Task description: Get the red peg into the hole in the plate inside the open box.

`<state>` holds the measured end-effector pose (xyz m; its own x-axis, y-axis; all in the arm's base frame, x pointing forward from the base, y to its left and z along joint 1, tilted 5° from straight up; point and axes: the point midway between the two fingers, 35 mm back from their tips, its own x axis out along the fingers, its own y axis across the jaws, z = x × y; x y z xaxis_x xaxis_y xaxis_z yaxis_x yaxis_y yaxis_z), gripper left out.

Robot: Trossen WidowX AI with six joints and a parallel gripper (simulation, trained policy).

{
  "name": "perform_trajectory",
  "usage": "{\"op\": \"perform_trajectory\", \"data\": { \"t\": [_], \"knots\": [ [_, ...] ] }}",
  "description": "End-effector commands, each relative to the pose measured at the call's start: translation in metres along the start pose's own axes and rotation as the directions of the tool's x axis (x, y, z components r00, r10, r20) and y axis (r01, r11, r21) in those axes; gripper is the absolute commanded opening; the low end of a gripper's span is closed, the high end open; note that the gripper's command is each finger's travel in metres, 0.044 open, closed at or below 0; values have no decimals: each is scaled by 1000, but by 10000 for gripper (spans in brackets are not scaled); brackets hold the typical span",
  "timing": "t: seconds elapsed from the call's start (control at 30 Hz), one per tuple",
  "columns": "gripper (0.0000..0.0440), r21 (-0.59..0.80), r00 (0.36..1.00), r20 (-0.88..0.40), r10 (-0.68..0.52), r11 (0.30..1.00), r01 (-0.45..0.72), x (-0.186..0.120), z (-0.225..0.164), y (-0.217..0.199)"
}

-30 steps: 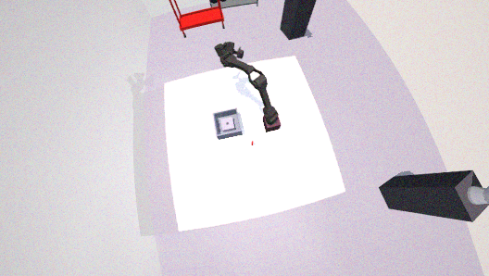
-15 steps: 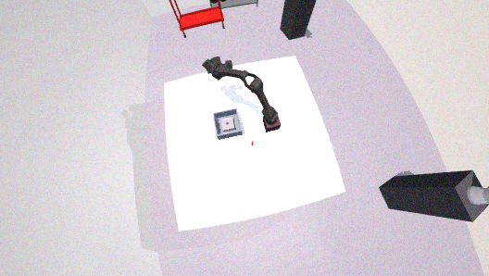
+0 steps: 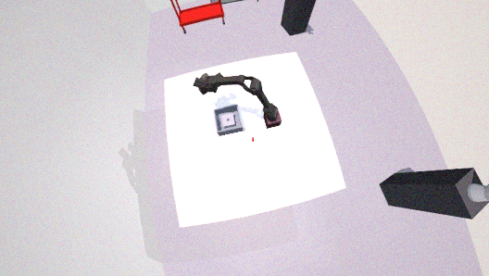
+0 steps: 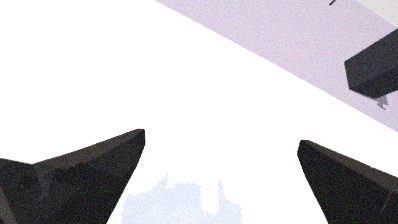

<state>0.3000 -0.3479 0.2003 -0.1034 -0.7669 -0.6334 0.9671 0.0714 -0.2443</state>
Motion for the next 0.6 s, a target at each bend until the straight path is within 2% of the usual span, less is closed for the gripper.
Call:
{"op": "perform_trajectory", "data": {
  "t": [0.0,0.3,0.57],
  "knots": [
    [440,-80,996,-55,65,994,-69,-26,-28,25],
    [440,-241,963,-194,185,943,-229,-99,-98,65],
    [440,-342,920,-326,219,879,-331,-161,-164,72]
  ]
}}
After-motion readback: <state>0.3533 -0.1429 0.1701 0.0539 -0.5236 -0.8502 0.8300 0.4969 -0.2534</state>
